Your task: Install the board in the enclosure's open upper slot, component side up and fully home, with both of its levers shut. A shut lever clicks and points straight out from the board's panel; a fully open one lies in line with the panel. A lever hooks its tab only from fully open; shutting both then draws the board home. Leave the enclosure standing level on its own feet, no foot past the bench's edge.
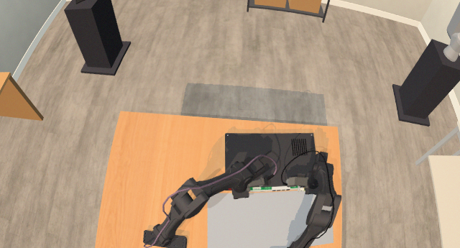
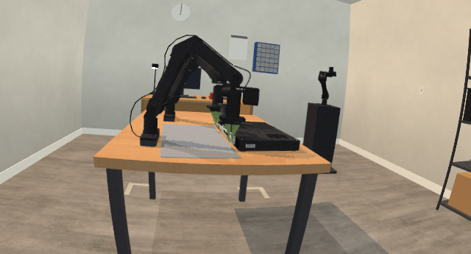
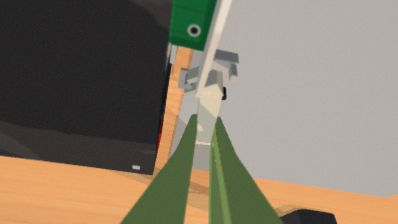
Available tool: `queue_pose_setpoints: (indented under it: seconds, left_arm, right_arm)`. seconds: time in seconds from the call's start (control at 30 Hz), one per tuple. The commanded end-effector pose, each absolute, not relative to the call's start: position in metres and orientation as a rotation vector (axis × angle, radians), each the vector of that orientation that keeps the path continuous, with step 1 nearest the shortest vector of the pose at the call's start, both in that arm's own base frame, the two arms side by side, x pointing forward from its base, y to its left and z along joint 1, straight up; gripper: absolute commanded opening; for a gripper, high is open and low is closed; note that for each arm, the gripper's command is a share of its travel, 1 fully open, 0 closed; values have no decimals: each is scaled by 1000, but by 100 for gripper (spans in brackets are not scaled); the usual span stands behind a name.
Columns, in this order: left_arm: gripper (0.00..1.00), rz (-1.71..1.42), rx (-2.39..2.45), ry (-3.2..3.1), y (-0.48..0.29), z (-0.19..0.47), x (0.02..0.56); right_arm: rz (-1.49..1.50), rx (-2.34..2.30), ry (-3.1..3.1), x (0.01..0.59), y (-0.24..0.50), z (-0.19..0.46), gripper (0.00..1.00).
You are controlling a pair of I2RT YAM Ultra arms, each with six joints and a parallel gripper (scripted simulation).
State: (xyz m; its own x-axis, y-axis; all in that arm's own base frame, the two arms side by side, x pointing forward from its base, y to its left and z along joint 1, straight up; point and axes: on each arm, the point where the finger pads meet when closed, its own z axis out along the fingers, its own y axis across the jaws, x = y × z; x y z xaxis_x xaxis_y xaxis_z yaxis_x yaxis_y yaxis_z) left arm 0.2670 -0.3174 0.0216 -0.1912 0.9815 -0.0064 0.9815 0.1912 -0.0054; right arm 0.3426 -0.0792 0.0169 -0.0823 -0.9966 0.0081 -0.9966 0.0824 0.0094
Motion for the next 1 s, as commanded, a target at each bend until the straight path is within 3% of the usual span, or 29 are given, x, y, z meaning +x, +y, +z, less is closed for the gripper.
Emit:
queue_pose_setpoints:
  seconds: [0.0, 0.97]
  left_arm:
    - [3, 13, 1961, 2456, -316, 22, 276]
    - [3, 9, 1700, 2611, -323, 23, 274]
  right_arm:
    - [18, 2130, -2335, 352, -75, 21, 3]
    - [22, 1902, -2531, 346, -73, 21, 3]
